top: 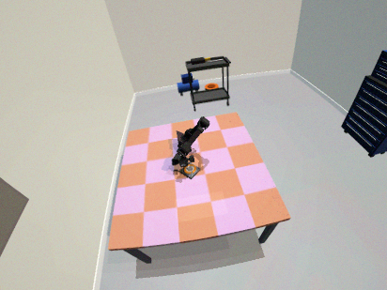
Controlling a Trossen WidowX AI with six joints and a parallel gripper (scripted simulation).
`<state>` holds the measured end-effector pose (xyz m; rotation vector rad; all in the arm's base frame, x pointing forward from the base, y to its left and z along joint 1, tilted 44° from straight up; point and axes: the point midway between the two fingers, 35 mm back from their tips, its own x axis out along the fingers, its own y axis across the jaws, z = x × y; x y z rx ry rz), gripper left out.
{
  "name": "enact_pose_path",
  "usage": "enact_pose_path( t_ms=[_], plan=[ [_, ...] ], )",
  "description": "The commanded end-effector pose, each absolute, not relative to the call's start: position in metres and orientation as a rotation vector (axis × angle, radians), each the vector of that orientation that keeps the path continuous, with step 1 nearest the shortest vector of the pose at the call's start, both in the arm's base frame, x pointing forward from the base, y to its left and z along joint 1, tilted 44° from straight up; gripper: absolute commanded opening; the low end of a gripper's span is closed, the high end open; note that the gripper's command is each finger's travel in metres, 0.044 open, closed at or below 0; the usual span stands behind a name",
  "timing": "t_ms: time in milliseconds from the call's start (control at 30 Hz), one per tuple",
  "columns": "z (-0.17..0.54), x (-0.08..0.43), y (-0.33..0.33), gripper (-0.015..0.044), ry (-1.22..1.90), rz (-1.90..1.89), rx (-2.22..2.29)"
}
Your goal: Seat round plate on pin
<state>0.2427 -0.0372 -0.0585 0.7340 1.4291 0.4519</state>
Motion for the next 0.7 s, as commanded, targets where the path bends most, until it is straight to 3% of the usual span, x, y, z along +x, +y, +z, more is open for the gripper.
enact_pose_path(
  t_ms=[0,667],
  plan=[
    [-0.059,0.249,-0.042,0.0,1.421,0.452,0.722],
    [-0.06,0.266,-0.052,0.0,1.42,0.452,0.721]
  ],
)
